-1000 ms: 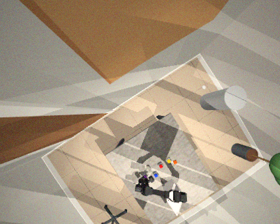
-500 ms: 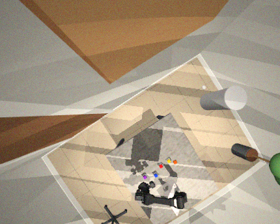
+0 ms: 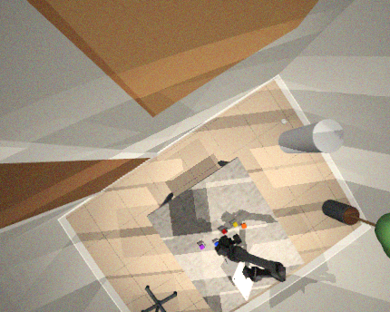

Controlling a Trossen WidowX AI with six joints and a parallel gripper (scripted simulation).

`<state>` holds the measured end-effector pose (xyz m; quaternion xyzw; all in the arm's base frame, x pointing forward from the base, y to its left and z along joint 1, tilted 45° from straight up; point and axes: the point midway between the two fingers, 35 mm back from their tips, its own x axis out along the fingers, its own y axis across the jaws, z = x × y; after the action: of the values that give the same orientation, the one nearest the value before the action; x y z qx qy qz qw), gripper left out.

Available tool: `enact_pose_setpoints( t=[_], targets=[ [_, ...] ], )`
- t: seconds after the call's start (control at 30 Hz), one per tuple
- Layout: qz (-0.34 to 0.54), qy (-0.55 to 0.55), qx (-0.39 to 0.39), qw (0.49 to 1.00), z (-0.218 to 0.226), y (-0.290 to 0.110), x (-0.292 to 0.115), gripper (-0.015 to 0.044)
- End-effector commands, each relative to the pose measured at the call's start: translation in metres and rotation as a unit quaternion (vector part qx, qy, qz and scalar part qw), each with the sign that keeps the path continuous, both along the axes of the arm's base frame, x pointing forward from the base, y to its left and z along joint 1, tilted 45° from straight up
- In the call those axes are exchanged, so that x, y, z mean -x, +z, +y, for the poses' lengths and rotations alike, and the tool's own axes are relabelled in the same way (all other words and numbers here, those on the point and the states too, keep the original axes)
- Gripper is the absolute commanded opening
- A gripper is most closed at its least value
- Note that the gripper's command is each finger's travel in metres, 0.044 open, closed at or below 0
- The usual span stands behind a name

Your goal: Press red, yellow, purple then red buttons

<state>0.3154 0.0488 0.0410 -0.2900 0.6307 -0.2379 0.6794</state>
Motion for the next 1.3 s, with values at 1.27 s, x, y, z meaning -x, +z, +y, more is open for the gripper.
enact_pose_setpoints(
  t=[1.27],
  targets=[
    [0.009, 0.008, 0.009, 1.000, -0.076, -0.065, -0.002, 0.0020]
  ],
)
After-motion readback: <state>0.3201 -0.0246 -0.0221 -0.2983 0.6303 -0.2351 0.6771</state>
